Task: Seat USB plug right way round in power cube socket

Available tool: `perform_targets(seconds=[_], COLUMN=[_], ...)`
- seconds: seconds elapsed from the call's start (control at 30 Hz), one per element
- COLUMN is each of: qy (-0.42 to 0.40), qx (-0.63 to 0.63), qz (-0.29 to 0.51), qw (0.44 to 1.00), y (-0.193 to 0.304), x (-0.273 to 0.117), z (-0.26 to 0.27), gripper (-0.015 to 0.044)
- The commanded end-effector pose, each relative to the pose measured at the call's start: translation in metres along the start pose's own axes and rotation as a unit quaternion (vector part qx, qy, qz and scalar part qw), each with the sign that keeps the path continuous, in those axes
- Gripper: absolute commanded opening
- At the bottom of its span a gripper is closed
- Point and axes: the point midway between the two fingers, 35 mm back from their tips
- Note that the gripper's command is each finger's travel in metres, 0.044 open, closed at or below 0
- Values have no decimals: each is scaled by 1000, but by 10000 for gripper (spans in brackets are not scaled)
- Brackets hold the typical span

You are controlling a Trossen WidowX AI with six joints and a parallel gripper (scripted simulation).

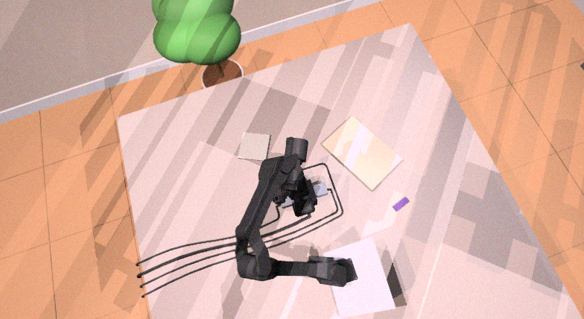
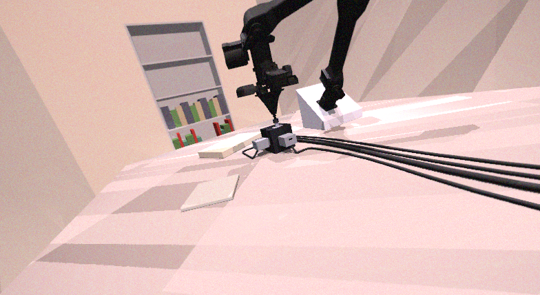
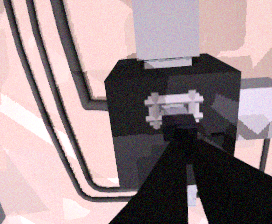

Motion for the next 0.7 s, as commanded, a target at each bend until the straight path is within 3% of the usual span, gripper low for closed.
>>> perform_targets(seconds=[0.0, 0.67], qy=[-1, -1], qx=[0, 0], qz=[0, 0], qw=[1000, 1000], y=[0, -1], x=[1, 3], z=[0, 0], gripper=[0, 0])
Point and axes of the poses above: the point midway between the two fingers, 35 mm back from their tips, its own x axis out along the fingers, its own z axis across the jaws, y = z × x
